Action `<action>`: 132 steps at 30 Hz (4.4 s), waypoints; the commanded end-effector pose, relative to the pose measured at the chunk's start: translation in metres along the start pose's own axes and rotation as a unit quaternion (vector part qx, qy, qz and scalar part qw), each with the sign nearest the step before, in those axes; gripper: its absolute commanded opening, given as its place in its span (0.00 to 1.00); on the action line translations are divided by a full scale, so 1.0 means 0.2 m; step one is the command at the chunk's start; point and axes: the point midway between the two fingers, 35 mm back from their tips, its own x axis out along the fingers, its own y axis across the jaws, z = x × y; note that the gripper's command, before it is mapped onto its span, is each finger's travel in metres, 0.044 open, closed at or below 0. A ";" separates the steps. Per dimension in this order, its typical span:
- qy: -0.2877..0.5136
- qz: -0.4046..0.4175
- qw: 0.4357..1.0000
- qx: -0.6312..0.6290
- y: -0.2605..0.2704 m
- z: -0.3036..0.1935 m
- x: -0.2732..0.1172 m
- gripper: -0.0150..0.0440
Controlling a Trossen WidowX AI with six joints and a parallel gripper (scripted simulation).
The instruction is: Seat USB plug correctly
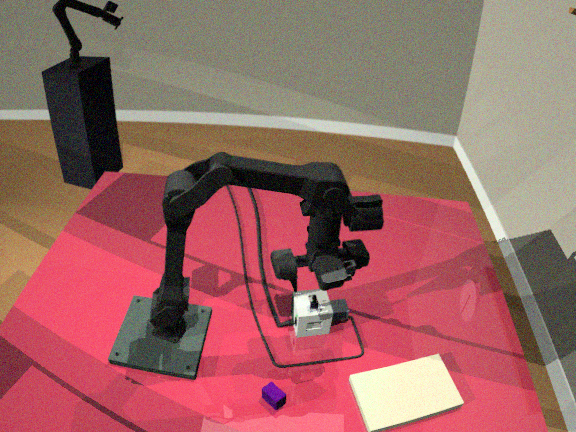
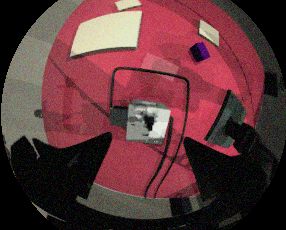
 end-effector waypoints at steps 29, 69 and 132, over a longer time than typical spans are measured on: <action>-0.004 -0.003 1.000 -0.003 -0.01 0.01 0.14 1.00; -0.002 -0.004 1.000 -0.001 -0.01 0.00 0.13 0.25; 0.000 -0.007 0.982 -0.190 -0.02 0.00 0.00 0.25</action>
